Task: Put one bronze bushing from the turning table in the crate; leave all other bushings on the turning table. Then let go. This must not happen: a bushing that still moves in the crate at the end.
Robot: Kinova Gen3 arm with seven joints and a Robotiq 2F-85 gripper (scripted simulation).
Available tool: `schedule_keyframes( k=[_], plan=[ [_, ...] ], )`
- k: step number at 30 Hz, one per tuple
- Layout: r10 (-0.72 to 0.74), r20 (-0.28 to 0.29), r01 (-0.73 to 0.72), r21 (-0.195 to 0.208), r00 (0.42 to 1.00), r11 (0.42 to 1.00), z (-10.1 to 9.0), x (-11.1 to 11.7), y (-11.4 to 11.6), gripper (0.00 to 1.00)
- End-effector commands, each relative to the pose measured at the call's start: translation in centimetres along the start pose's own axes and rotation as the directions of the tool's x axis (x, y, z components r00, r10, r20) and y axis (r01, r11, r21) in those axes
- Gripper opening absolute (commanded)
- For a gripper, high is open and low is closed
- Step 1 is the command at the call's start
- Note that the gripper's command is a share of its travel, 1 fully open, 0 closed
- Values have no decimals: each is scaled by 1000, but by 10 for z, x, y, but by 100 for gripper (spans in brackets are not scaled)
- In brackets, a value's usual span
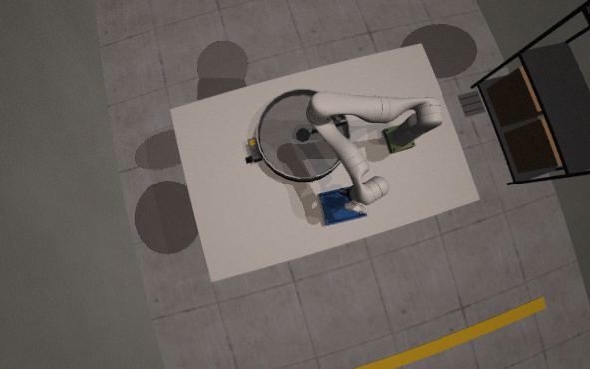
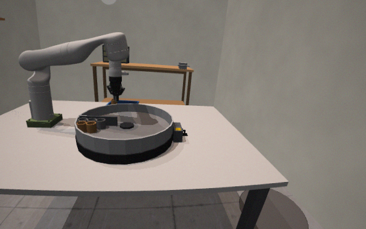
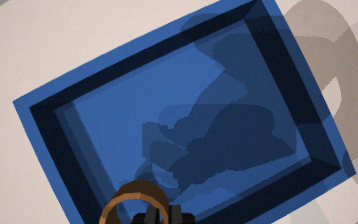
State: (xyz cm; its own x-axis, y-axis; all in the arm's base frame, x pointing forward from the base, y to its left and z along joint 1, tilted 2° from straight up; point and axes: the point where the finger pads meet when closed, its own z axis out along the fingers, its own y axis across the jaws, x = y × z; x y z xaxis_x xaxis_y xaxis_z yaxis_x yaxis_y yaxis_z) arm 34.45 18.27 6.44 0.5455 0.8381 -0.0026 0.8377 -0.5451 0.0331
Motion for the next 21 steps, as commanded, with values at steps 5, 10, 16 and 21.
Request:
schedule_keyframes(
  k=[5, 10, 16, 21],
  plan=[
    [1, -4, -1, 2, 1000, 1000, 4, 1, -1, 0],
    [1, -4, -1, 2, 1000, 1000, 4, 1, -1, 0],
    [0, -1, 0, 2, 1000, 1000, 11, 0, -1, 0],
    [0, -1, 0, 2, 1000, 1000, 11, 0, -1, 0]
  ],
)
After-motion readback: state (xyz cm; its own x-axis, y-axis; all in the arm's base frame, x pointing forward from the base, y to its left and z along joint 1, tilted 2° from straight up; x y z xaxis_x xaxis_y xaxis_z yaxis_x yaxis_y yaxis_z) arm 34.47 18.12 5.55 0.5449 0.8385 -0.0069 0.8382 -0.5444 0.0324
